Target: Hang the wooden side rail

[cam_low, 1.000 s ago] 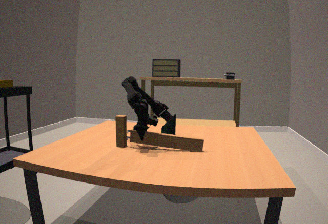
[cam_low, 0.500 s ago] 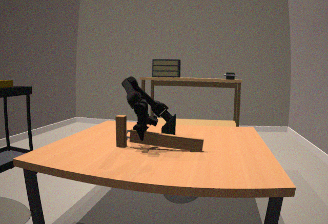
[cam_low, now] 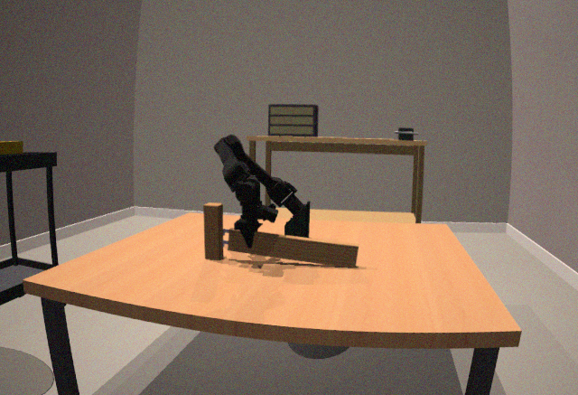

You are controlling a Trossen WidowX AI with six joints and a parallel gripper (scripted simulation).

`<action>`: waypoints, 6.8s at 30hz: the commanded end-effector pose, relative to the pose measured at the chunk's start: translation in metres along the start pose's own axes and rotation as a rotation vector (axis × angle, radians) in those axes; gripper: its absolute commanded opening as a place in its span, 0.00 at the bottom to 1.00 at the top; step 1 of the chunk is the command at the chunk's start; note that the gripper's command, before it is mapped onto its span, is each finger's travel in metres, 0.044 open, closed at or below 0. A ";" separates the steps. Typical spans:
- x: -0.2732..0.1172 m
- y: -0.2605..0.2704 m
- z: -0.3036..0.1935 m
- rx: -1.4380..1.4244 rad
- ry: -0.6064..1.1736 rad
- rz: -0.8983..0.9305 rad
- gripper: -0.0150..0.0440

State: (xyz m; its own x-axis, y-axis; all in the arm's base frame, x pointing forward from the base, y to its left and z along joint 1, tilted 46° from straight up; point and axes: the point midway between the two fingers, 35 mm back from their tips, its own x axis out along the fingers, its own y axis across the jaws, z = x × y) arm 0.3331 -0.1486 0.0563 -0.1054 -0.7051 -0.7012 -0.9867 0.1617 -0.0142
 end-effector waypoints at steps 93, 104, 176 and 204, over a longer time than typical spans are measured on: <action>-0.002 0.000 -0.011 -0.004 0.001 -0.006 0.25; -0.002 -0.001 -0.012 -0.004 0.001 -0.006 0.25; -0.002 0.000 -0.020 -0.004 0.002 -0.006 0.25; -0.001 0.000 -0.023 -0.004 0.002 -0.006 0.25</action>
State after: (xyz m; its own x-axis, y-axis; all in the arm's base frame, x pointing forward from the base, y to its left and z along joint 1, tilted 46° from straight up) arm 0.3295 -0.1639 0.0722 -0.1037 -0.7053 -0.7013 -0.9869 0.1608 -0.0158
